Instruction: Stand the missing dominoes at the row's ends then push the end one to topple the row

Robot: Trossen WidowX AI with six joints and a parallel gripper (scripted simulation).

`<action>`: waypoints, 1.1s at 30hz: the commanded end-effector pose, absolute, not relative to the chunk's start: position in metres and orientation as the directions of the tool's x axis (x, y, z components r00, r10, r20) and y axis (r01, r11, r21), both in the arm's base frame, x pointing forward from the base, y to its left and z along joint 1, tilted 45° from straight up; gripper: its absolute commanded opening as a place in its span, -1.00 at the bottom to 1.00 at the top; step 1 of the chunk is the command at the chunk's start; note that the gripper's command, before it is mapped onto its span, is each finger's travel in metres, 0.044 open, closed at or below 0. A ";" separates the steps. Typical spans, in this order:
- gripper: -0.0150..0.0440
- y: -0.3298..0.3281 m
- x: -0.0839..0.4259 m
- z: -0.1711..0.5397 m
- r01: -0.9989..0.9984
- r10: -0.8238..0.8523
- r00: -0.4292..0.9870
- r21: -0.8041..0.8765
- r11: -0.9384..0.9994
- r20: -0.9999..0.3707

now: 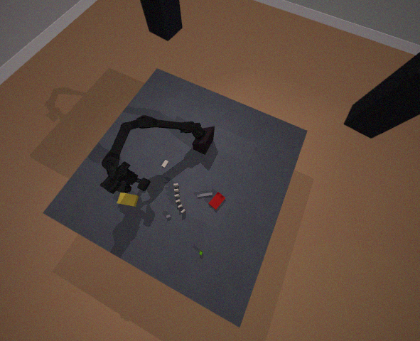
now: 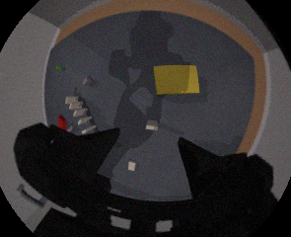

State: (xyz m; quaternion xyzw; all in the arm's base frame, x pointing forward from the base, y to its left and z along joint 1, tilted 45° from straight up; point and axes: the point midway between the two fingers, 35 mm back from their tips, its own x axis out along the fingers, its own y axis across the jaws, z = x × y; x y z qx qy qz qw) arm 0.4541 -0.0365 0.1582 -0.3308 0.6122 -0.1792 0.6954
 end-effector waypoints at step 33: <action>0.91 -0.094 0.461 0.105 -0.169 -0.696 0.149 -0.711 0.682 -0.703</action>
